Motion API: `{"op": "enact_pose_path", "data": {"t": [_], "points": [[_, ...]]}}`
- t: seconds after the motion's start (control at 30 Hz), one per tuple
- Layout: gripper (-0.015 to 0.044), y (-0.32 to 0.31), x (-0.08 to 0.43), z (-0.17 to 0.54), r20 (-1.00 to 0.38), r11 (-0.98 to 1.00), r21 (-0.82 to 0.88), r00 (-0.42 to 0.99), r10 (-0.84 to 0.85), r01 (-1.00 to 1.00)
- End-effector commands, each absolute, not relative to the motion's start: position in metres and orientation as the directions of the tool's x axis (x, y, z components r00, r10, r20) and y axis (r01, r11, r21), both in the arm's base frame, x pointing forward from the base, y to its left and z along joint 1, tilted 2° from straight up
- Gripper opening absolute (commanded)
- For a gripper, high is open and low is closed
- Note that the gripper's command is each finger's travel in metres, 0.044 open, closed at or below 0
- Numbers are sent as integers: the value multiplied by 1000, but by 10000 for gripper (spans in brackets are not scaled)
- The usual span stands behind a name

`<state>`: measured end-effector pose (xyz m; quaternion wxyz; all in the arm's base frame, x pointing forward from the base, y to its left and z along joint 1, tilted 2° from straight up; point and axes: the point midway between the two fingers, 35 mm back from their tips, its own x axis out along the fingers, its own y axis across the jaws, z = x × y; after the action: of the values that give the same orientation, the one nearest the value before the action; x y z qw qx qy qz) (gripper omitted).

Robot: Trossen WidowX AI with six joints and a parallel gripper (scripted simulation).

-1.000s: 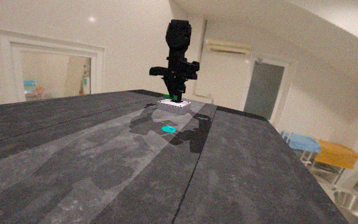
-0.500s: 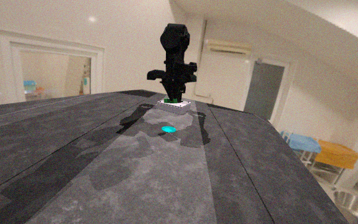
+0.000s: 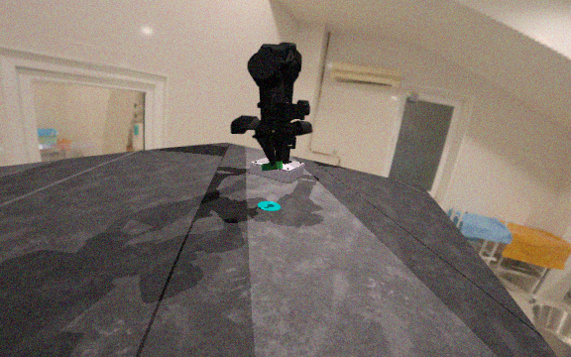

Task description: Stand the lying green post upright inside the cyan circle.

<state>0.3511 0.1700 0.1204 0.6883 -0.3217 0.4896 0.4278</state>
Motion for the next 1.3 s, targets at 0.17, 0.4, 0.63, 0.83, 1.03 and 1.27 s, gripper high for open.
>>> {"op": "enact_pose_path", "data": {"t": [0.17, 0.4, 0.63, 0.83, 1.03, 1.27], "points": [[23, 171, 356, 116, -927, 448, -9, 175, 332, -894], [23, 172, 360, 113, -907, 461, 0, 194, 374, -887], [23, 173, 364, 111, -885, 472, 9, 213, 415, -882], [23, 173, 367, 109, -864, 479, 16, 229, 449, -877], [23, 173, 370, 108, -842, 486, 24, 245, 481, -874], [23, 173, 373, 107, -814, 492, 32, 263, 518, -870]]}}
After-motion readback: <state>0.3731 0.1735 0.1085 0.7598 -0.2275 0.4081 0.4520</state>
